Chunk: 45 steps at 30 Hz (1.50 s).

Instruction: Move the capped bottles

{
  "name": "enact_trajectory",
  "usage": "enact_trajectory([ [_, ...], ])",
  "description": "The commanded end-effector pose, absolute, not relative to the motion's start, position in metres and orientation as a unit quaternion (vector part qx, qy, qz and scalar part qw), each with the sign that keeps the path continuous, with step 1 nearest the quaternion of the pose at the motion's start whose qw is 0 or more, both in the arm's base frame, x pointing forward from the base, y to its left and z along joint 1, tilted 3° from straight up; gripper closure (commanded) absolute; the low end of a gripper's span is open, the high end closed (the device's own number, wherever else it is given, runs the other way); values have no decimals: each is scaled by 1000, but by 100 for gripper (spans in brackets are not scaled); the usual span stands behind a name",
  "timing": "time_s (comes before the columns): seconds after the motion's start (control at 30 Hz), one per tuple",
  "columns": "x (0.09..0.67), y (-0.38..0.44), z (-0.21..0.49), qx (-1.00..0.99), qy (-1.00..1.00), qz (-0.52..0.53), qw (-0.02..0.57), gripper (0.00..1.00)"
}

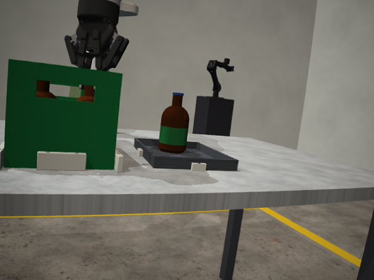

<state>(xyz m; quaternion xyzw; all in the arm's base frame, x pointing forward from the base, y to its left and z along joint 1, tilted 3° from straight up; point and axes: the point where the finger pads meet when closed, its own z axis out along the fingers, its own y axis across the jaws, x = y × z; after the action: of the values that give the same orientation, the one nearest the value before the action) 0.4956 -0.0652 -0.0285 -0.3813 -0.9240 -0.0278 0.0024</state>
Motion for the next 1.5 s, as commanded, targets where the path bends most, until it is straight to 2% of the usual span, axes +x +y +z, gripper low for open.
enact_trajectory([
  [0.0, 496, -66, -24, -381, -924, -28, 1, 100],
  [1.47, 496, -72, 97, -382, -924, -27, 4, 100],
])
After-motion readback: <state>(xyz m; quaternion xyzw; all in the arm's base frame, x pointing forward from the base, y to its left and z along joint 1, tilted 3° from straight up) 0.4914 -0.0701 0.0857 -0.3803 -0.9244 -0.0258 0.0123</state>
